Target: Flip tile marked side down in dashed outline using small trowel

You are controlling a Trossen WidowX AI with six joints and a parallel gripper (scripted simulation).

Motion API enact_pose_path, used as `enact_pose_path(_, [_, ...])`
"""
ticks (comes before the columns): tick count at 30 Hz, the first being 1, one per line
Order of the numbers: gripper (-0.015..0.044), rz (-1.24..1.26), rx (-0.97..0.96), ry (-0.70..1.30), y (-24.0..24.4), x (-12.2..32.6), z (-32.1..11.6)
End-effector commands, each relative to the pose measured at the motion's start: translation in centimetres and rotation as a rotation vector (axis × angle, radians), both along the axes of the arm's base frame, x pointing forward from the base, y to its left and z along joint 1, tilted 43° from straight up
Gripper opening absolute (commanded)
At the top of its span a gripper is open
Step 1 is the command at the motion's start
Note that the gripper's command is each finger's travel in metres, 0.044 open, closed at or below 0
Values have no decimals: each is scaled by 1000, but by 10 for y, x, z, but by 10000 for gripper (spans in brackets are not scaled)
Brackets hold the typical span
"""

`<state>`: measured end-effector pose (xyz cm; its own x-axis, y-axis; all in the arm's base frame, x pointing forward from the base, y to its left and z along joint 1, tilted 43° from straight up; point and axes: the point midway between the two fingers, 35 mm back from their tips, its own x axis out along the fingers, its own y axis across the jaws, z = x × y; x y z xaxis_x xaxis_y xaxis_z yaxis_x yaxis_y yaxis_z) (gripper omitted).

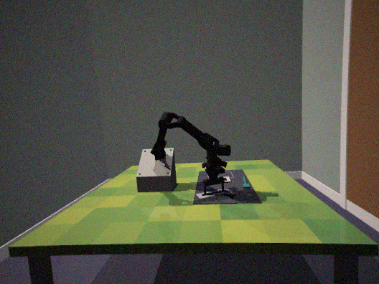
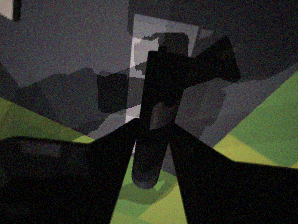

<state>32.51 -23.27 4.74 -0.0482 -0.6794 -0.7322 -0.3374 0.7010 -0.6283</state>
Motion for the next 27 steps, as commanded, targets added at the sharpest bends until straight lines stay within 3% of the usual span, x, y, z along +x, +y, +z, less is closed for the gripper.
enact_pose_path(1, [130, 78, 4, 82, 0, -1, -2])
enact_pose_path(27, [130, 645, 45, 609, 0, -1, -2])
